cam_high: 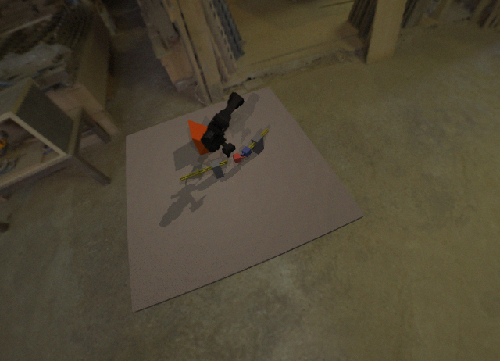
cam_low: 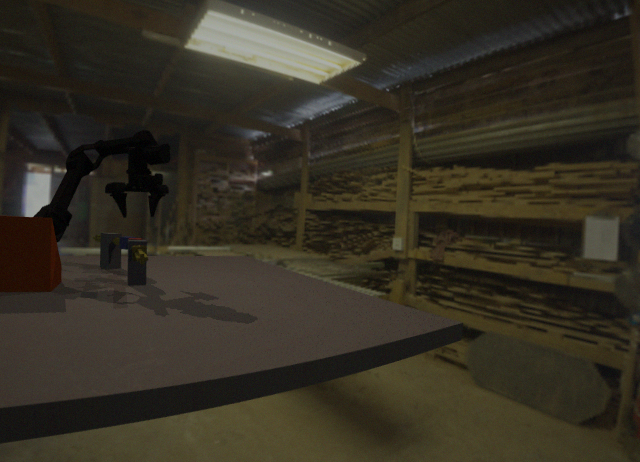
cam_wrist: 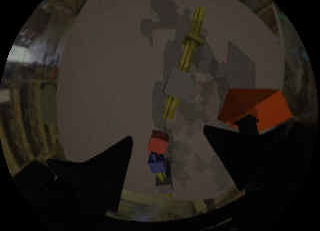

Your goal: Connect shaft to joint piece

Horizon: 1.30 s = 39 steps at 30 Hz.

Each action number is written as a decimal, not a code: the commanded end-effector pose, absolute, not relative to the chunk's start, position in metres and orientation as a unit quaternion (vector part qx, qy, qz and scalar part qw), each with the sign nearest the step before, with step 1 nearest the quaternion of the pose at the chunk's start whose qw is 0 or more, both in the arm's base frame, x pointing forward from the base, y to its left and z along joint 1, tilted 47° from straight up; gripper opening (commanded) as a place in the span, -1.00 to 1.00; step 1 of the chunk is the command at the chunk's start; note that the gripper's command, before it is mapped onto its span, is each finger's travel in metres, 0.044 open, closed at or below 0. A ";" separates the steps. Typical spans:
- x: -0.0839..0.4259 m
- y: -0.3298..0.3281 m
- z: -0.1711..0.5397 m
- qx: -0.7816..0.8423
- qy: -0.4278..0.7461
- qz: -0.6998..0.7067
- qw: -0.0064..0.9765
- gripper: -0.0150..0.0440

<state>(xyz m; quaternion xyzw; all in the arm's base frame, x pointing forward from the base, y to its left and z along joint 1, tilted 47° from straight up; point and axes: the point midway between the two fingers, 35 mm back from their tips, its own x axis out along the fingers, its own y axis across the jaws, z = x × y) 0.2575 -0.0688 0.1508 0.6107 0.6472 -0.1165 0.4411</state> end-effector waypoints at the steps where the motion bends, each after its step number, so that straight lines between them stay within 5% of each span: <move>1: 0.258 -0.070 0.136 0.635 0.652 -0.145 0.388 1.00; 11: 0.257 -0.074 0.109 0.683 0.648 -0.222 0.254 1.00; 20: 0.257 -0.074 0.108 0.684 0.648 -0.224 0.252 1.00; 39: 0.272 -0.139 0.056 0.570 0.682 -0.038 0.456 1.00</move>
